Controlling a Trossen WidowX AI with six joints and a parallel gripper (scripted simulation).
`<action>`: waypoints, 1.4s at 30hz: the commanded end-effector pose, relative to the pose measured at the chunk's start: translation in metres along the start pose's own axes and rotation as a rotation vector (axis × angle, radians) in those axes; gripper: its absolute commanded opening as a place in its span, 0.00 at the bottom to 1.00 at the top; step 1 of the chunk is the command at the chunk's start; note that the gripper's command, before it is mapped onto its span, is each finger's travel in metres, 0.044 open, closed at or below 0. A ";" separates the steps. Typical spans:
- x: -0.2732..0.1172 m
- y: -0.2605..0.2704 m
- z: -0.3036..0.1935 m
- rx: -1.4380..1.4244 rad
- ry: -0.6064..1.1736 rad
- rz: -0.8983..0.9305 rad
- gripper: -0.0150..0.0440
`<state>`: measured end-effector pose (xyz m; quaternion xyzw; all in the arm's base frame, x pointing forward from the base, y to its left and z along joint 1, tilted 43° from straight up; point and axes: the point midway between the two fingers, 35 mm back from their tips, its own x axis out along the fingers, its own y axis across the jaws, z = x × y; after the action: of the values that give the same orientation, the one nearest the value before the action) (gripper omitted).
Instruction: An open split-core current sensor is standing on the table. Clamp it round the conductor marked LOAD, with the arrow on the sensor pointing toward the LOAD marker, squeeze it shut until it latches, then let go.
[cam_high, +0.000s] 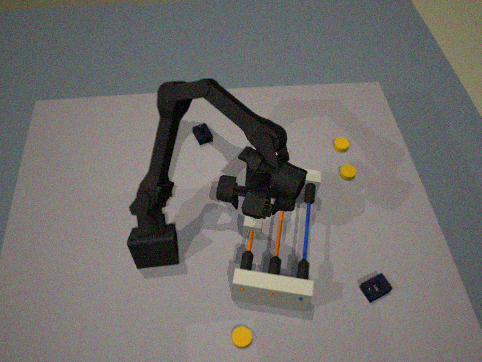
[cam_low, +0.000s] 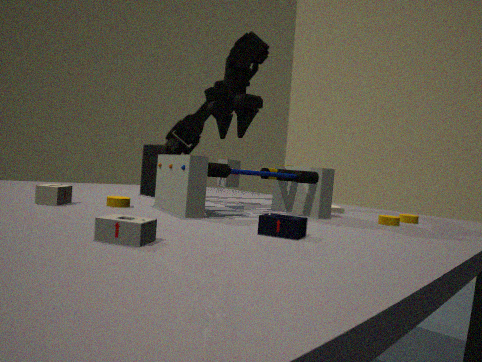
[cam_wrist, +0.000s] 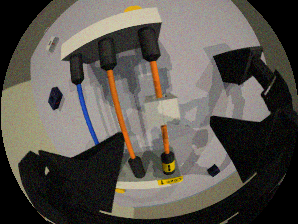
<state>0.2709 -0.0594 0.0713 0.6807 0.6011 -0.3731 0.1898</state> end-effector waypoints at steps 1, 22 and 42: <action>0.000 0.000 0.000 -0.005 -0.003 -0.001 1.00; 0.028 -0.057 -0.065 -0.420 -0.611 -0.049 1.00; 0.023 -0.096 -0.107 -0.776 -0.926 0.211 1.00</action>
<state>0.2091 0.0512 0.1416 0.3851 0.4752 -0.3655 0.7016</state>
